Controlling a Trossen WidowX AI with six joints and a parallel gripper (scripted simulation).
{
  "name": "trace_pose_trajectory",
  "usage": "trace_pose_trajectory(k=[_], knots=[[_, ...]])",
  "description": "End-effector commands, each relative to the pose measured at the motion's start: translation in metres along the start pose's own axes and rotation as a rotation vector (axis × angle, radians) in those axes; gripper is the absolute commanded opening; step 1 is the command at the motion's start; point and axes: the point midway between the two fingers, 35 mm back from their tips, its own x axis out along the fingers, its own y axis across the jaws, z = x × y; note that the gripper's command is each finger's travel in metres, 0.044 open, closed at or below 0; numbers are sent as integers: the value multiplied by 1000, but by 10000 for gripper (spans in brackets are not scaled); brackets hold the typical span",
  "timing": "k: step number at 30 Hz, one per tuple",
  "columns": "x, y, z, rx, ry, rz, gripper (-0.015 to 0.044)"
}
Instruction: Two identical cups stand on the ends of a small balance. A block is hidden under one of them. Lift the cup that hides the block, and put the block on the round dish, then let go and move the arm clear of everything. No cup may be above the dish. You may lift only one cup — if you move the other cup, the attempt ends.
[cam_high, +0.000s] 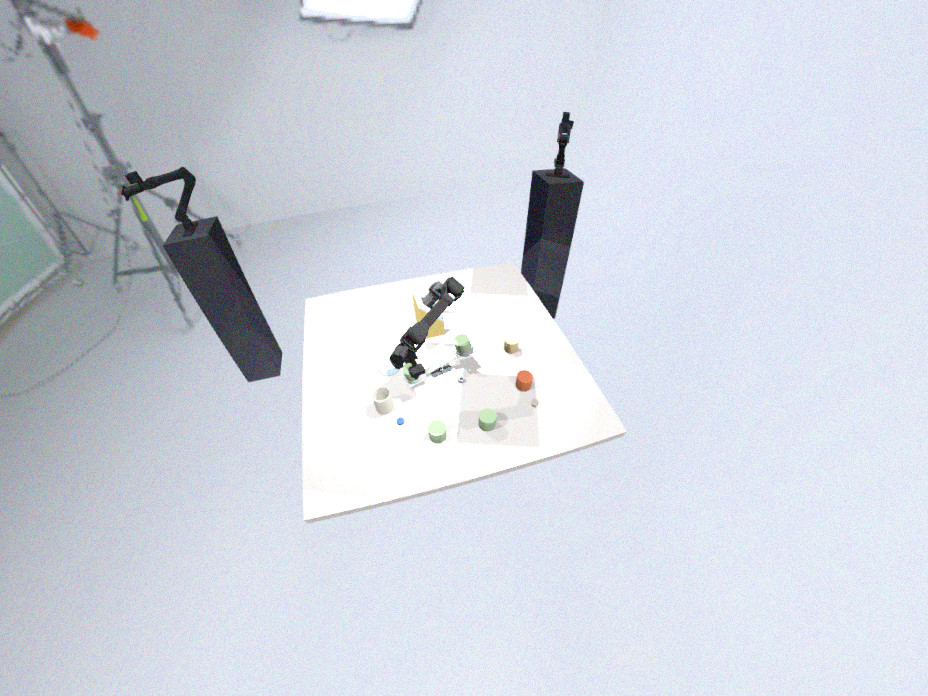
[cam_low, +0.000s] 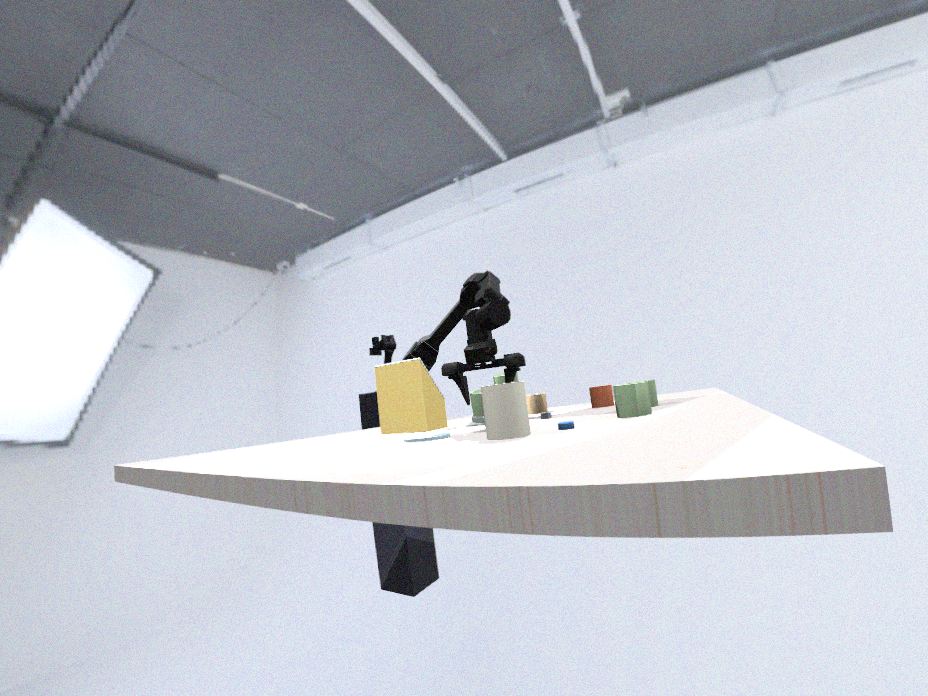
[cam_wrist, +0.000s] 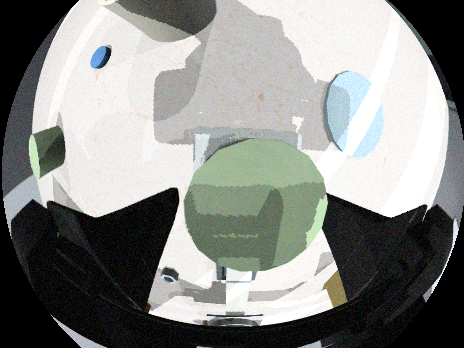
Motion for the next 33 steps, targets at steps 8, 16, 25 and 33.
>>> trace_pose_trajectory(k=[8, 16, 25, 33], knots=[[17, -2, -1, 6, 9, -1, 414], [17, -2, -1, 6, 9, -1, 302], [12, -1, -1, 6, 8, -1, 85], [2, 0, 1, 6, 6, -1, 0]])
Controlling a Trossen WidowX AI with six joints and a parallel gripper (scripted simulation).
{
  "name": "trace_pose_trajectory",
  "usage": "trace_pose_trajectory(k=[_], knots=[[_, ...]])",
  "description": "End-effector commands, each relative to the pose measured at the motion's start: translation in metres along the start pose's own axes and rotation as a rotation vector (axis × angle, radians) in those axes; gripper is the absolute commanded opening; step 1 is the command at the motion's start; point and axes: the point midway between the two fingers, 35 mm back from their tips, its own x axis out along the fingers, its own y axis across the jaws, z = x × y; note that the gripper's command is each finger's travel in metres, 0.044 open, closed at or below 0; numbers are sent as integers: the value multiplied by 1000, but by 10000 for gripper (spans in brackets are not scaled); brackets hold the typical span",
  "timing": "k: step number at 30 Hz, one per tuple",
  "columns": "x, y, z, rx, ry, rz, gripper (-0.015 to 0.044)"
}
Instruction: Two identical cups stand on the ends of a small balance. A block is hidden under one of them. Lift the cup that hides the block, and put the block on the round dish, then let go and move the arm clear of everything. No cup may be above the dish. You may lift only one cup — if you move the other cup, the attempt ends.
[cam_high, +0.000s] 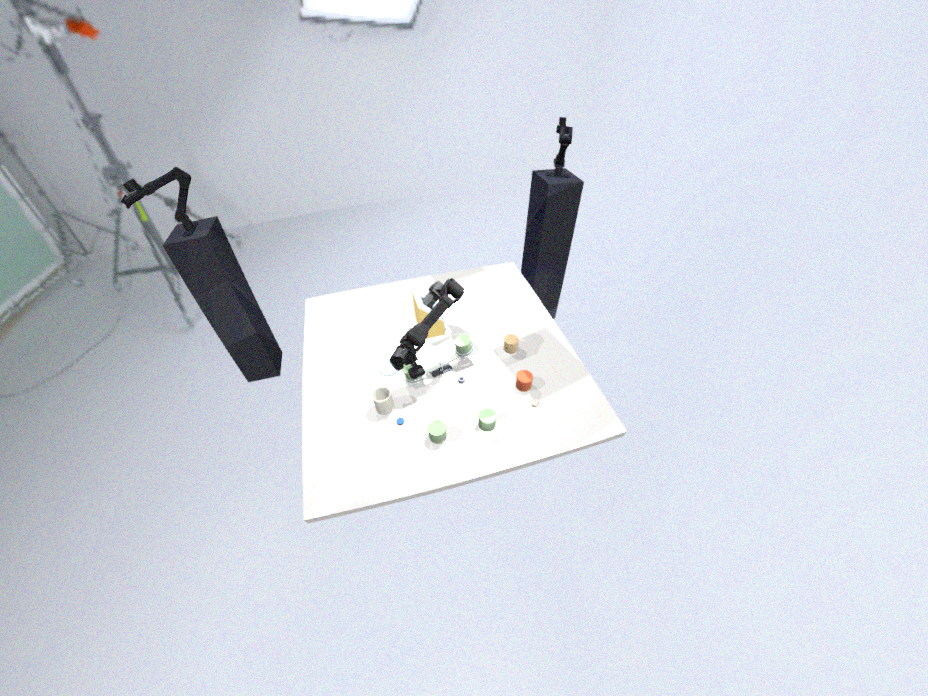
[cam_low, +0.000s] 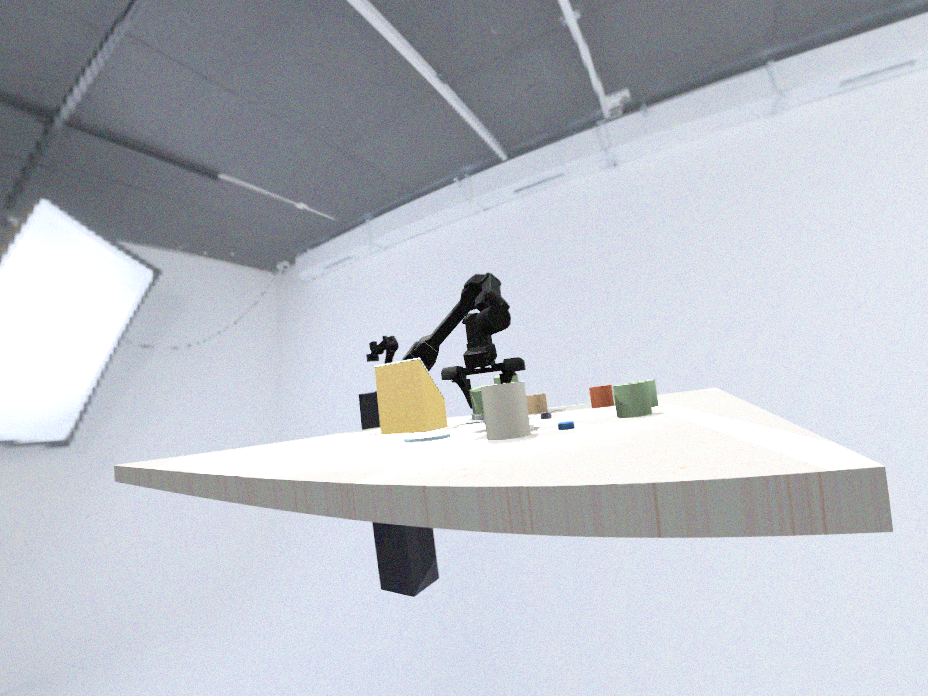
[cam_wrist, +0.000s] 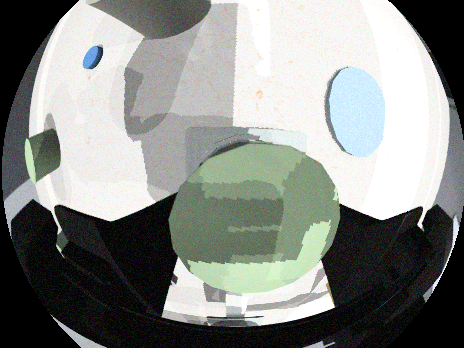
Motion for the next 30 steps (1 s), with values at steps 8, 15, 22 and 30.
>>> trace_pose_trajectory(k=[8, 15, 22, 30], knots=[[-17, 3, 3, -4, -8, 3, 0], [-25, 4, 3, -4, -10, 3, 0], [-34, 4, 4, -4, -11, 3, 0], [-44, 5, 4, -3, -12, 3, 0]])
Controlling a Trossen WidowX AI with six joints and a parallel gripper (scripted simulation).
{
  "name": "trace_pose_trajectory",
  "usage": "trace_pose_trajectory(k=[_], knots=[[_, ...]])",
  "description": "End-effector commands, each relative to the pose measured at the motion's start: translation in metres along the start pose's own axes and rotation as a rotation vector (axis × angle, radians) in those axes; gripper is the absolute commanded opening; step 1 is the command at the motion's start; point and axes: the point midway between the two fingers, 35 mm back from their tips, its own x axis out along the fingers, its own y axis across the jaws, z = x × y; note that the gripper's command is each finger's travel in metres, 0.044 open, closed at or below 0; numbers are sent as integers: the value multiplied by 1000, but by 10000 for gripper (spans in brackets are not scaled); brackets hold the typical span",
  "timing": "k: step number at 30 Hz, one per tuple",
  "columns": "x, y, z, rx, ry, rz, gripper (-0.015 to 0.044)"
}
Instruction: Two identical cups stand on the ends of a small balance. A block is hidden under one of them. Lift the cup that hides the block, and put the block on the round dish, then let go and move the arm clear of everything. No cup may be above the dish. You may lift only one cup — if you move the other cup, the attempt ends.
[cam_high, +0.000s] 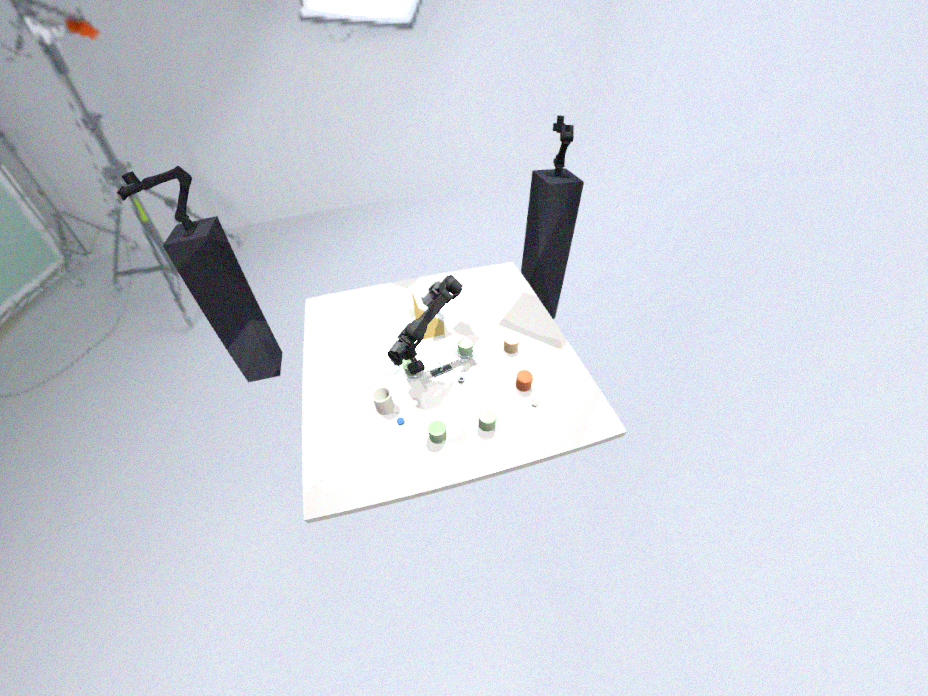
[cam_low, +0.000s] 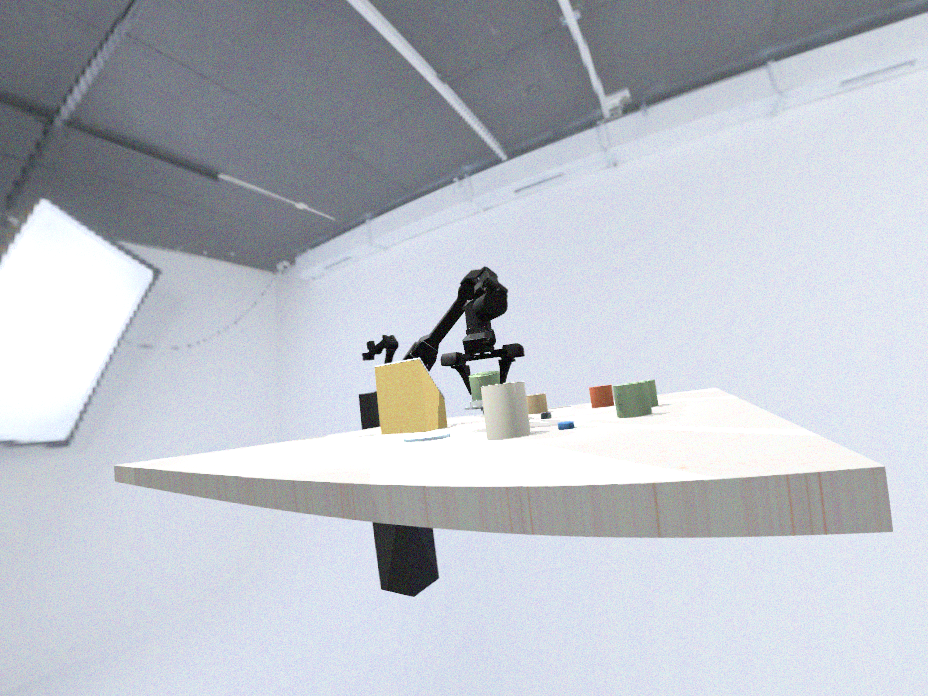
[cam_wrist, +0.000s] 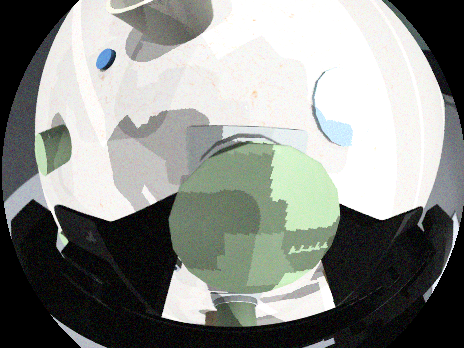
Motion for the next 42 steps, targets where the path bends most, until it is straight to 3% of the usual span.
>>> trace_pose_trajectory(k=[1, 42], knots=[[-12, 3, 5, -9, -24, 11, 0], [-65, 0, 4, -9, -25, 10, 0]])
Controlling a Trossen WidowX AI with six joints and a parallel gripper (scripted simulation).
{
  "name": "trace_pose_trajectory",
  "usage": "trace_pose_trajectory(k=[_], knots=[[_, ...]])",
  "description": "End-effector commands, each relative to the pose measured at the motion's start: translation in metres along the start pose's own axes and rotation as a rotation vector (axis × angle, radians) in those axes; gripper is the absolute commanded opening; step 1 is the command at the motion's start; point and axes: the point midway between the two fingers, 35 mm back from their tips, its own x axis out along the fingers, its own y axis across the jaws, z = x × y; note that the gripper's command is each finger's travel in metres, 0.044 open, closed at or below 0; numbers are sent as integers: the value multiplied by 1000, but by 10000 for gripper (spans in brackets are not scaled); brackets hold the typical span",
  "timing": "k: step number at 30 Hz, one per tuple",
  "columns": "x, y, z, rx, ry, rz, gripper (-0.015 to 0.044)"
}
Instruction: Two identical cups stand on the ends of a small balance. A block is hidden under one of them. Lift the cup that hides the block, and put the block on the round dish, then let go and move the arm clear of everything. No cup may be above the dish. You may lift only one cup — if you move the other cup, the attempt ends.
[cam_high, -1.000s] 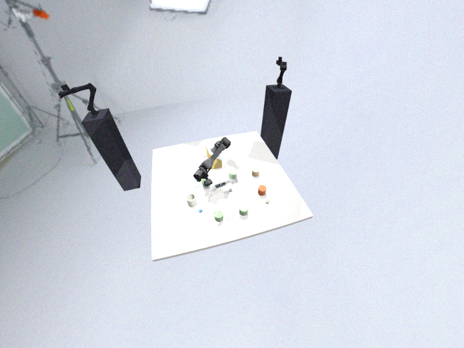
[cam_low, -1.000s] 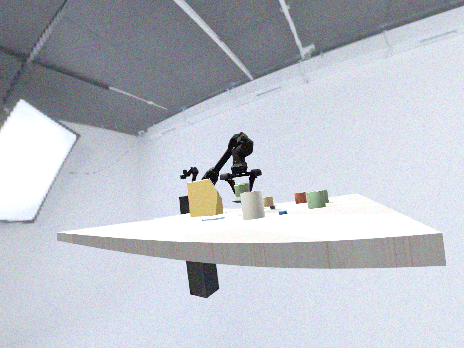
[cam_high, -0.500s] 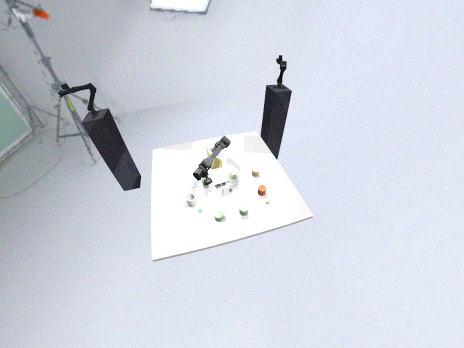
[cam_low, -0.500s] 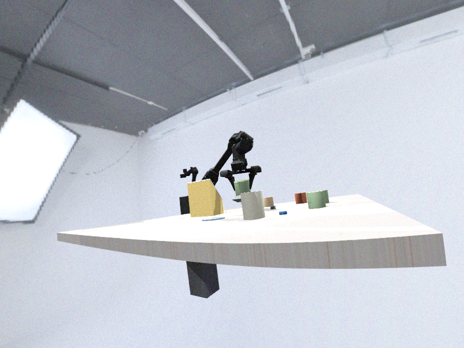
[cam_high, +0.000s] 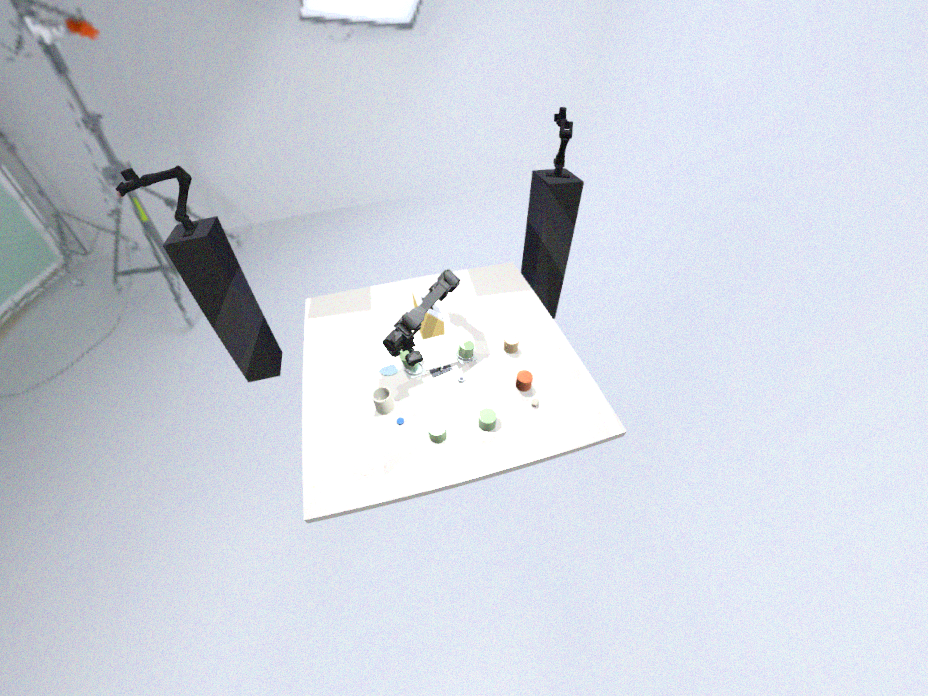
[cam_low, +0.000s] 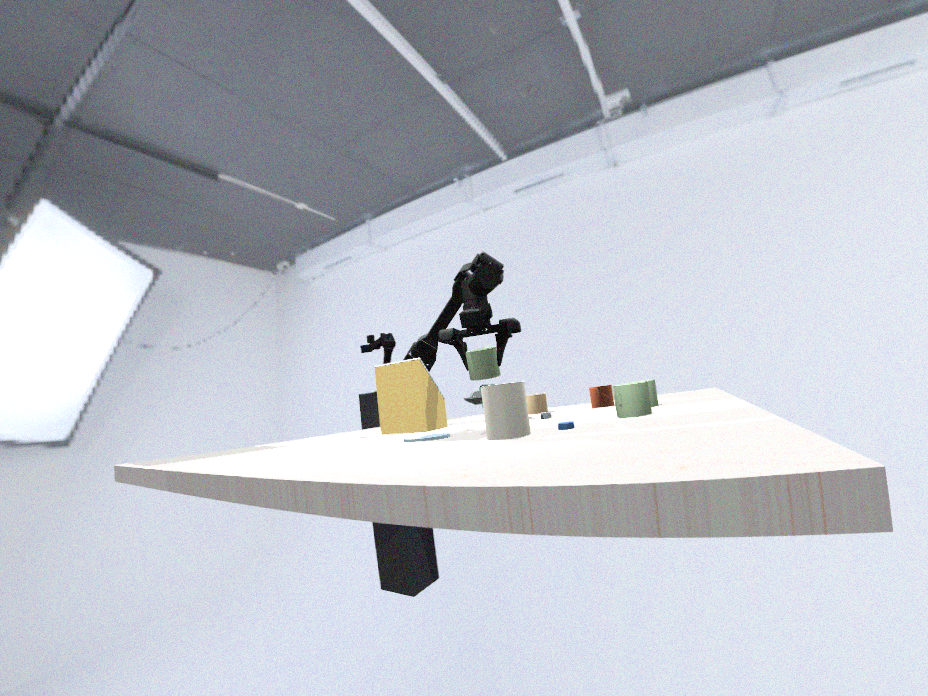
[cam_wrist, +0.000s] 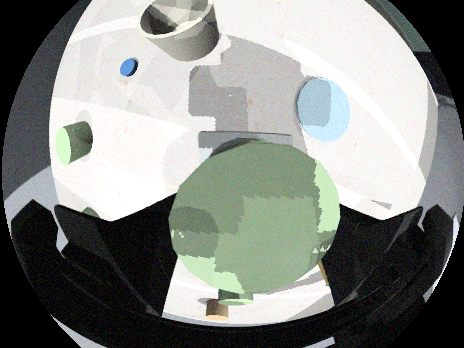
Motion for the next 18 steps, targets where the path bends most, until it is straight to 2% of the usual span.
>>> trace_pose_trajectory(k=[1, 18], knots=[[-10, 0, 0, -6, -9, 3, 0], [-32, -3, -2, -6, -7, 2, 0]])
